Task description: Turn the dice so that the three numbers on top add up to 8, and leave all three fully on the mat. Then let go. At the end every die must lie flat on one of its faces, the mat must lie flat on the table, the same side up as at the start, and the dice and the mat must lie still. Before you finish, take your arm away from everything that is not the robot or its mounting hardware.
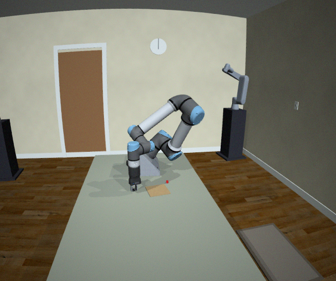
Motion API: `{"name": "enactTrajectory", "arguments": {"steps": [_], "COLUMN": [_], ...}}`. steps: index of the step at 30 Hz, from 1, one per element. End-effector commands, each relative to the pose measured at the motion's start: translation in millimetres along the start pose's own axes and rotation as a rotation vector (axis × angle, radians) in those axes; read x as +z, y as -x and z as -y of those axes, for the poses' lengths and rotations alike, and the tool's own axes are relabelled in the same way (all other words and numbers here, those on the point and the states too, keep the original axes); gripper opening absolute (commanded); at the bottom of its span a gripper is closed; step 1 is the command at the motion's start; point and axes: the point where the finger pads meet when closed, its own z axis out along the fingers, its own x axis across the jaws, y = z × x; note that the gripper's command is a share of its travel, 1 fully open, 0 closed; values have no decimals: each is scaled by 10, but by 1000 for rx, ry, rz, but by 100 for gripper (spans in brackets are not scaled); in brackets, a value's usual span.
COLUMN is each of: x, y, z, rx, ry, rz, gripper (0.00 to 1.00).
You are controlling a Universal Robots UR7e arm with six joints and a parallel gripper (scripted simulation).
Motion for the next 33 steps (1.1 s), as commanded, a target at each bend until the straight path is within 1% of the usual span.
{"name": "enactTrajectory", "arguments": {"steps": [1, 10, 11, 33], "x": [20, 20, 20, 20], "y": [-18, -18, -18, -18], "z": [10, 10, 10, 10], "rx": [2, 2, 2, 2], "ry": [-1, -1, -1, -1], "rz": [-3, -3, -3, -3], "gripper": [64, 64, 34, 34]}}
